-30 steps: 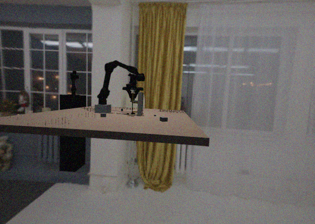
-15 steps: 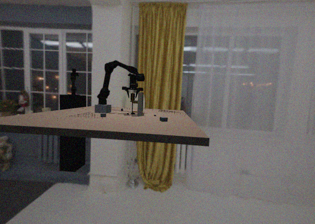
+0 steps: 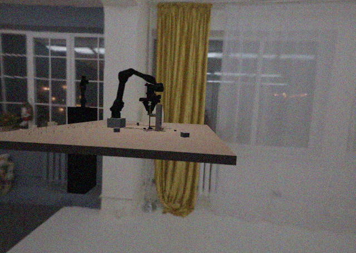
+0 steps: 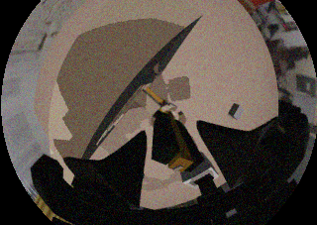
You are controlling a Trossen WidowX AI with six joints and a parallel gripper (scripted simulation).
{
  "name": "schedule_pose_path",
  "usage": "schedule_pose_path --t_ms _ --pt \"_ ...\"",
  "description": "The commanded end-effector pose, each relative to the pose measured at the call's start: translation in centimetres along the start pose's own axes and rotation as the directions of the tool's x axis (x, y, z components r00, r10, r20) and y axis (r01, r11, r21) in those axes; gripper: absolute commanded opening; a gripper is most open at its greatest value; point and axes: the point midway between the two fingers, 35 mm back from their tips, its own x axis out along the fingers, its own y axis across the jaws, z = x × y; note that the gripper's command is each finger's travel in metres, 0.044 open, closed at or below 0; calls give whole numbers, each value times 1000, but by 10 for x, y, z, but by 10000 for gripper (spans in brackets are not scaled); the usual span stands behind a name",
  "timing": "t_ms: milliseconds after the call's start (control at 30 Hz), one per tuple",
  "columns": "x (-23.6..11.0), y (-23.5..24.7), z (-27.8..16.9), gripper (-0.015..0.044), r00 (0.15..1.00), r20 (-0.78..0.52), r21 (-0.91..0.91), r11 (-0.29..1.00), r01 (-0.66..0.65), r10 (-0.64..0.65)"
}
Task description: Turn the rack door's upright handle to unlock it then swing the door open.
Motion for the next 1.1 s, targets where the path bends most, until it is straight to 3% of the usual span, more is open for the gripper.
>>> schedule_pose_path --t_ms 0,267,567,833,1067 --pt "0 0 0 292 1000 0 -192 981 -3 3" --pt "0 0 0 292 1000 -1 -556 831 -3 3" --pt "0 0 0 292 1000 -1 -860 510 -2 3" --pt "0 0 0 292 1000 -1 -990 139 -1 3" --pt "0 0 0 292 1000 -1 -979 -206 0 3"
